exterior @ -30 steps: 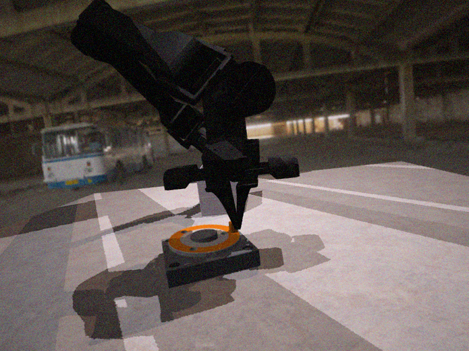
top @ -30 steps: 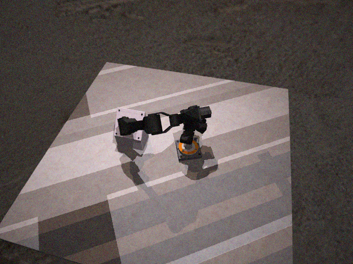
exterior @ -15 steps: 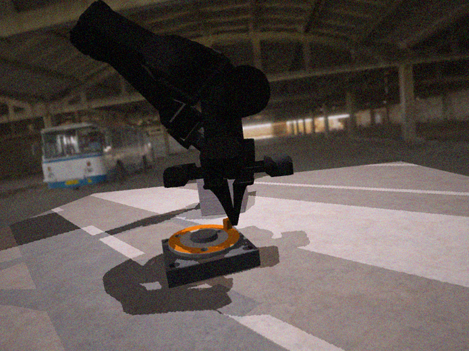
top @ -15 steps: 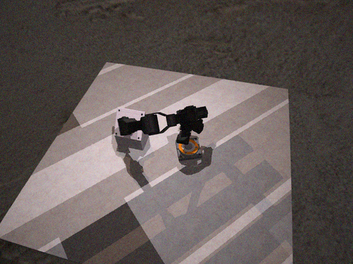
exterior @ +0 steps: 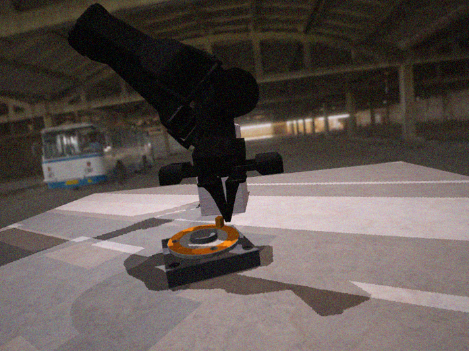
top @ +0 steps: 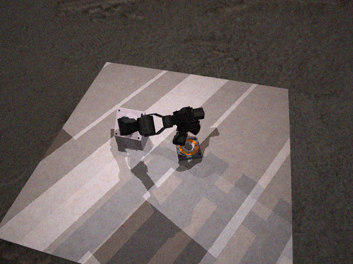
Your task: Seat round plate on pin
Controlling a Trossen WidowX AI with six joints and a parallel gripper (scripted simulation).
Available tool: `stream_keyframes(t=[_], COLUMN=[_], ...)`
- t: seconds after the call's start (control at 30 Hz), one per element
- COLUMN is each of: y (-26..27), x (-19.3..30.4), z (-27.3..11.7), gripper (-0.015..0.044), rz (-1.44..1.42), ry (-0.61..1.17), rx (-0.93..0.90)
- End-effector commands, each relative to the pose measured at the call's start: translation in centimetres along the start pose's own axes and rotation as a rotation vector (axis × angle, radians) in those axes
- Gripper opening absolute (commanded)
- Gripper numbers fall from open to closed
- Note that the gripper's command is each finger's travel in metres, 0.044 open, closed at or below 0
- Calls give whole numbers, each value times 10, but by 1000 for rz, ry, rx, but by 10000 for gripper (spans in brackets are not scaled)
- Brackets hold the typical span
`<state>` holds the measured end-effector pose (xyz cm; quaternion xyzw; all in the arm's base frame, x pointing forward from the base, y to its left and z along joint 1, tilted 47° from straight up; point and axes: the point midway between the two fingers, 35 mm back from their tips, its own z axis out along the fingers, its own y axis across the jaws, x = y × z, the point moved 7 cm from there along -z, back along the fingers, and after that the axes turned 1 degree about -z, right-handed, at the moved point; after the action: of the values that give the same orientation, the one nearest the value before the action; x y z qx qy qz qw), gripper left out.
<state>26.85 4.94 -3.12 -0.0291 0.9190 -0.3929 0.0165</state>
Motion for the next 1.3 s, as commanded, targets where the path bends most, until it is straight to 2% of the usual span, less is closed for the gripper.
stream_keyframes(t=[0.0, 1.27], y=[-5, -38], x=[5, 13], z=[-1, -4], gripper=[0, 0], rz=[-5, -6], ry=[0, 1], rx=[2, 3])
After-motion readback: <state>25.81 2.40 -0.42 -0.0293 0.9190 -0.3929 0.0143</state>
